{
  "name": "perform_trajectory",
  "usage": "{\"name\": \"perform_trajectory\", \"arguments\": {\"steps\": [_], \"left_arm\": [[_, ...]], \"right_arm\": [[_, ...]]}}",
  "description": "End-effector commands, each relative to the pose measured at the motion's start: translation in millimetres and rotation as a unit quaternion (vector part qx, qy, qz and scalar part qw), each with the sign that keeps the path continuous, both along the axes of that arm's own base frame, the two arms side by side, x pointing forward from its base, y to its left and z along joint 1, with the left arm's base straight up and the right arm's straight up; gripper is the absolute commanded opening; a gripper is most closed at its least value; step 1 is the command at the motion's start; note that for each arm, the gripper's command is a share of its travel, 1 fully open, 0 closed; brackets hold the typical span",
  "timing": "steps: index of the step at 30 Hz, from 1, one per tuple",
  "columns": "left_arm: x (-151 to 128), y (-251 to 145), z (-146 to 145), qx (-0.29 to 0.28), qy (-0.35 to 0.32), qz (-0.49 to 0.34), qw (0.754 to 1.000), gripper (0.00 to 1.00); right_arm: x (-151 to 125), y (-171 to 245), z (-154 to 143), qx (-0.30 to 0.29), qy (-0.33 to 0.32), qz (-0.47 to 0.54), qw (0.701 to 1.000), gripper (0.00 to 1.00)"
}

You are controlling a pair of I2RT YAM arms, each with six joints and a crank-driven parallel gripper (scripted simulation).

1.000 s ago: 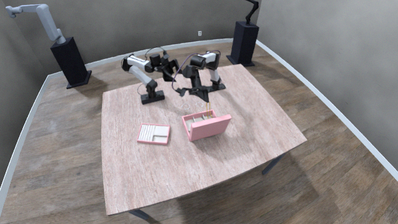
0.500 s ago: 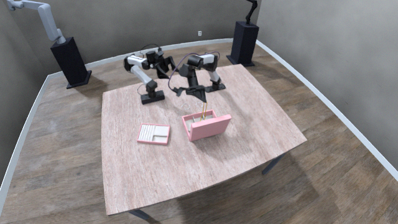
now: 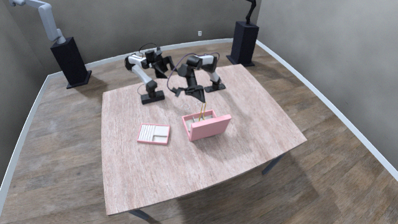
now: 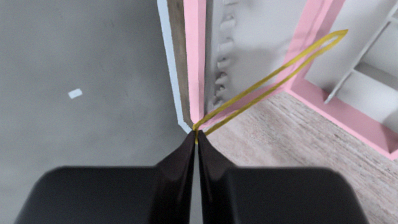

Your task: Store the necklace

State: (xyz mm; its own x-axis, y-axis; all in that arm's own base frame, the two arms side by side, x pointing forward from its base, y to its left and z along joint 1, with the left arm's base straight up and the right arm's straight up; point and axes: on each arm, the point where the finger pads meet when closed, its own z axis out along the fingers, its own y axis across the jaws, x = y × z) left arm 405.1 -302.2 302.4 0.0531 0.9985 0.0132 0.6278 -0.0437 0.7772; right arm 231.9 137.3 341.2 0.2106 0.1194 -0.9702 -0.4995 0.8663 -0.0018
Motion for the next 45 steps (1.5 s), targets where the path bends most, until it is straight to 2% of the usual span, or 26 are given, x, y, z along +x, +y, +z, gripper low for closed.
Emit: {"name": "perform_trajectory", "arguments": {"steps": [1,9,13,21,36,45], "left_arm": [[0.7,-2.8,6.4,-0.003,-0.007,0.000,1.000,0.00],[3.8,-5.3,6.6,-0.010,-0.012,0.001,1.000,0.00],[2.9,-3.6,23.4,-0.034,-0.031,0.000,0.999,0.00],[7.3,-5.1,18.0,-0.048,-0.039,-0.002,0.998,0.00],[12.3,-2.0,-45.9,-0.032,-0.027,-0.002,0.999,0.00],[8.5,2.3,-58.0,-0.016,-0.015,-0.002,1.000,0.00]], "right_arm": [[-3.9,-1.5,20.1,0.012,-0.015,0.004,1.000,1.00],[-4.0,-1.5,20.2,0.012,-0.015,0.004,1.000,1.00],[-4.0,-1.5,20.2,0.012,-0.015,0.004,1.000,1.00],[-4.0,-1.5,20.2,0.012,-0.015,0.004,1.000,1.00],[-4.0,-1.5,20.1,0.012,-0.015,0.004,1.000,1.00],[-4.0,-1.5,20.1,0.012,-0.015,0.004,1.000,1.00]]}}
